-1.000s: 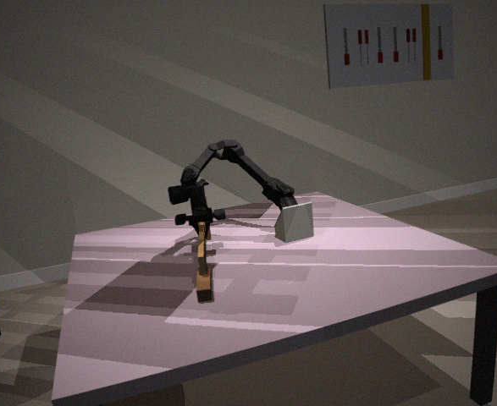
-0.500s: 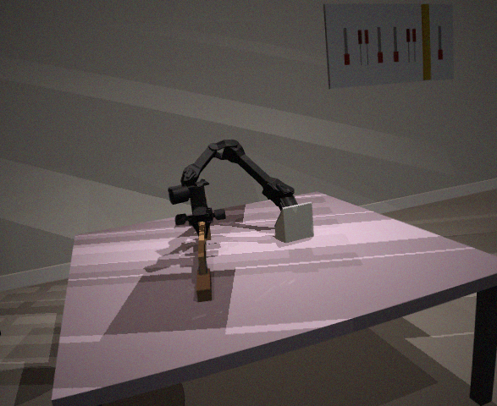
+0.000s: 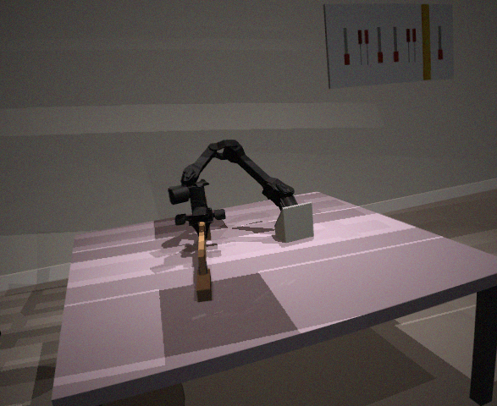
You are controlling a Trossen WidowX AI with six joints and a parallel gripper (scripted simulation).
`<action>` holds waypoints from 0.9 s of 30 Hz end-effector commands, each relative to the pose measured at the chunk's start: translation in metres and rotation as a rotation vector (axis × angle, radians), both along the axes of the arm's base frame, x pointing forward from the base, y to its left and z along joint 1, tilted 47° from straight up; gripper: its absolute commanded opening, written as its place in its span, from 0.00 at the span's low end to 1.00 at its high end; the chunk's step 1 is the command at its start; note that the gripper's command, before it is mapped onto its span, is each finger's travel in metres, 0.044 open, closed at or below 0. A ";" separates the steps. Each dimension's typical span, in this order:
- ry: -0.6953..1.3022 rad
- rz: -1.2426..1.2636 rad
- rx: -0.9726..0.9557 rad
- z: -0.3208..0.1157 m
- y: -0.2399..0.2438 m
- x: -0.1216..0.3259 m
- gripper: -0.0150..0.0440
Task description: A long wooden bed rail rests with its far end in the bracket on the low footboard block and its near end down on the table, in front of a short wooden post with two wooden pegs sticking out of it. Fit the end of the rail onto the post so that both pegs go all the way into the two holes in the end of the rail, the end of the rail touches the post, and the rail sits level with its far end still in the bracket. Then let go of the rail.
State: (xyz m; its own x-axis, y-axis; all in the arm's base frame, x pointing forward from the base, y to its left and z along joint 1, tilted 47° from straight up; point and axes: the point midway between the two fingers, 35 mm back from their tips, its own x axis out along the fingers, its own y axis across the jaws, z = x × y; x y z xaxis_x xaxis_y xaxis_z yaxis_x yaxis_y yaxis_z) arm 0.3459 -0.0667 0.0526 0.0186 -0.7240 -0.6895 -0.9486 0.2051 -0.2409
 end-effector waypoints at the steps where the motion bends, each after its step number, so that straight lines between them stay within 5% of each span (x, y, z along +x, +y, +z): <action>1: -0.003 0.007 -0.006 0.000 0.001 0.002 0.25; 27: -0.003 0.007 -0.006 0.001 0.004 0.002 0.25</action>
State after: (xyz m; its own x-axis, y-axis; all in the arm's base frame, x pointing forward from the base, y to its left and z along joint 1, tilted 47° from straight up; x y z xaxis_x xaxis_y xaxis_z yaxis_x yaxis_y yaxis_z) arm 0.3458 -0.0664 0.0514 0.0164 -0.7273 -0.6861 -0.9488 0.2051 -0.2401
